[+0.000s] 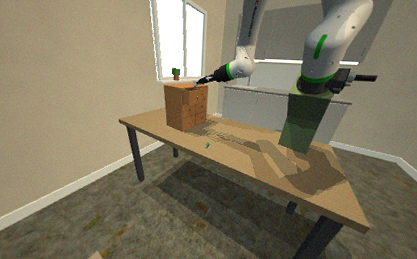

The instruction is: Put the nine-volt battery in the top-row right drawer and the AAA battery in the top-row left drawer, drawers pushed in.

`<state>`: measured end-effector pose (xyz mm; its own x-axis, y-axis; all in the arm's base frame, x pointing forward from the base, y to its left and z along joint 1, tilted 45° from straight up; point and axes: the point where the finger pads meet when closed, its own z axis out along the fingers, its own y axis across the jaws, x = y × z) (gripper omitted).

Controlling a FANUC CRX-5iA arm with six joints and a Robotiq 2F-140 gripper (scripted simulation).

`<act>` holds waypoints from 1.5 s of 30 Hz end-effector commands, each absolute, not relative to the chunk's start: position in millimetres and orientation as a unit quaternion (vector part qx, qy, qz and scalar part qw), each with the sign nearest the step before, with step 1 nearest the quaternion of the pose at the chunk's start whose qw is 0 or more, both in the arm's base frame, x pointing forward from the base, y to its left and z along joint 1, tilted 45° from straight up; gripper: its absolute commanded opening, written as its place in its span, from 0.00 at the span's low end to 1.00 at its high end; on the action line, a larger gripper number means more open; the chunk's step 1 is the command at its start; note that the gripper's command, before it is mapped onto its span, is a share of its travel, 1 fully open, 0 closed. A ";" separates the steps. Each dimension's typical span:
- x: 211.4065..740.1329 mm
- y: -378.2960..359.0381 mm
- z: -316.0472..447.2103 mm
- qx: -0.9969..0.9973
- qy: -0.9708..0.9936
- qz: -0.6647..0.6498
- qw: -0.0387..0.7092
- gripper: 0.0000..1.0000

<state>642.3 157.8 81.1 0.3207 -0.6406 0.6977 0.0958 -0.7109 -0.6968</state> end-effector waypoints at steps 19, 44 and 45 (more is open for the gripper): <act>642.5 157.6 81.2 -0.741 0.184 -0.553 0.333 0.03; 642.5 157.6 81.2 -0.741 0.184 -0.553 0.333 1.00; 642.5 157.6 81.2 -0.741 0.184 -0.553 0.333 1.00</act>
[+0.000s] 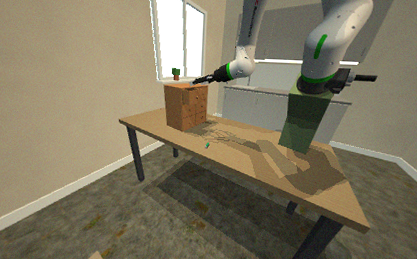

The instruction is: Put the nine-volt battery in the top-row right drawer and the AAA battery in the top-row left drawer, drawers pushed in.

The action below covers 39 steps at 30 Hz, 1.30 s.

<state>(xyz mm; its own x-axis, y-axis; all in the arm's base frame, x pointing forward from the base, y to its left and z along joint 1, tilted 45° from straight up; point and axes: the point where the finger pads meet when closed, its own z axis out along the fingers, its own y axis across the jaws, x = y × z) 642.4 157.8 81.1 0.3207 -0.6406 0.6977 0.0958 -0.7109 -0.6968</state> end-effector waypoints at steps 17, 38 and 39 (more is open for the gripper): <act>614.4 154.9 80.0 -0.741 0.184 -0.553 0.333 1.00; 513.8 145.5 75.8 -0.741 0.184 -0.553 0.333 1.00; 508.0 145.0 75.6 -0.741 0.184 -0.553 0.333 1.00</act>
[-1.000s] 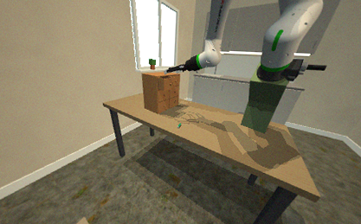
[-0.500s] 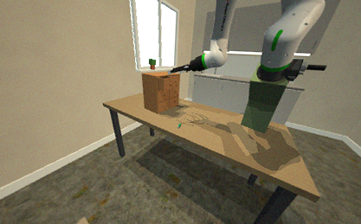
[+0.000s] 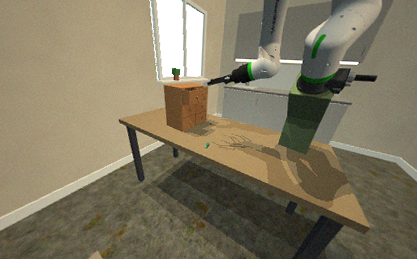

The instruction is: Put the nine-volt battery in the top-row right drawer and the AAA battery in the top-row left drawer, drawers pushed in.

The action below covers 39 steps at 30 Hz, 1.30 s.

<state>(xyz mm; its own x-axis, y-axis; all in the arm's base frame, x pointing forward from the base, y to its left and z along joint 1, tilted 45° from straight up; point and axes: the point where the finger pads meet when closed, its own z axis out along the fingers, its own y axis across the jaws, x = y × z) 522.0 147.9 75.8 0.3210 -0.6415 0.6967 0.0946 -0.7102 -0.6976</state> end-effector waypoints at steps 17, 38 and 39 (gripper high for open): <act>468.7 141.3 73.9 -0.741 0.184 -0.553 0.333 1.00; 468.1 141.6 74.8 -0.749 0.178 -0.541 0.337 1.00; 468.1 141.3 74.9 -0.751 0.177 -0.539 0.337 1.00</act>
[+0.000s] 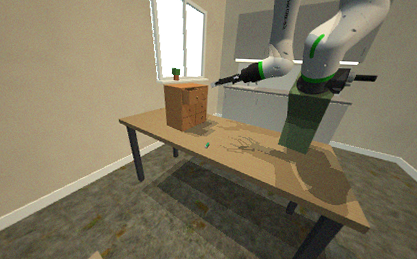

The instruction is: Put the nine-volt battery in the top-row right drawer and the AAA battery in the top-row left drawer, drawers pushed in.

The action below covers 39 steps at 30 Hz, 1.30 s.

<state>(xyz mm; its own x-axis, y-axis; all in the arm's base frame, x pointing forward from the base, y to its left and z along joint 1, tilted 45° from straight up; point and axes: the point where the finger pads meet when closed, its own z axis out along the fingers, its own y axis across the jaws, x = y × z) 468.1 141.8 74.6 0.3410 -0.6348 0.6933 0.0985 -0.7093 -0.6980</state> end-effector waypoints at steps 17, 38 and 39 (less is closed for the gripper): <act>467.7 137.0 78.7 -0.797 0.146 -0.469 0.352 1.00; 467.7 125.3 90.3 -0.886 0.058 -0.266 0.376 1.00; 467.7 124.3 91.3 -0.891 0.051 -0.248 0.377 1.00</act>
<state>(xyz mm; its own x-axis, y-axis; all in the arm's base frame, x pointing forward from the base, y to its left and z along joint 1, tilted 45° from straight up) 471.6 119.9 87.9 0.7212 -0.4132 0.5560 0.1254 -0.7115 -0.6915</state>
